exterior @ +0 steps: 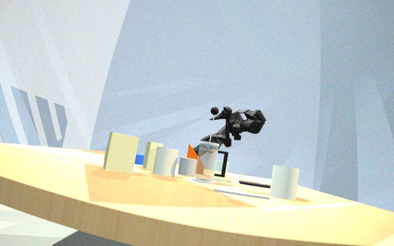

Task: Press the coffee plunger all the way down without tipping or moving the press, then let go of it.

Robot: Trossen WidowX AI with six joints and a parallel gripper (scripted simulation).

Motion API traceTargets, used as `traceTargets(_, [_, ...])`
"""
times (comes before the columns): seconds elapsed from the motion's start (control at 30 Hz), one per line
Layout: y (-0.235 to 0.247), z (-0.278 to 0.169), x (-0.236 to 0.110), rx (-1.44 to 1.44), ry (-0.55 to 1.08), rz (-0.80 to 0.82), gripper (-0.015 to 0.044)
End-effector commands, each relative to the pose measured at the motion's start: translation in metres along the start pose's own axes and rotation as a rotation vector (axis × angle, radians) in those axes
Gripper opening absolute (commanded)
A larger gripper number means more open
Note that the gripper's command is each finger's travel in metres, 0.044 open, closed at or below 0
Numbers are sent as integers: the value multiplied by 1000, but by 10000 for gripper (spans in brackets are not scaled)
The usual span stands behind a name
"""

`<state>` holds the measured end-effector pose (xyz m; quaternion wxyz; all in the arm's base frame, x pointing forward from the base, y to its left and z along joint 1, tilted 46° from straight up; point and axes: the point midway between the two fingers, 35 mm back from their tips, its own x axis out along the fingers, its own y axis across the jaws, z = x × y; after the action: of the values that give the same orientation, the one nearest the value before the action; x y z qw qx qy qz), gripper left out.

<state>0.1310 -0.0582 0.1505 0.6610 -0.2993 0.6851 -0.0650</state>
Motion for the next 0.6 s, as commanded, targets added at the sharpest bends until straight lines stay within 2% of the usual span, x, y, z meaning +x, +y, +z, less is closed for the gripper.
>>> traceTargets(0.0, [0,1,0,5,-1,5,426])
traceTargets(0.1, [5,11,4,76,-21,91,440])
traceTargets(0.27, [7,52,14,336,-130,368,440])
traceTargets(0.4, [-14,87,21,585,-265,568,440])
traceTargets(0.57, [-64,122,24,805,-526,795,440])
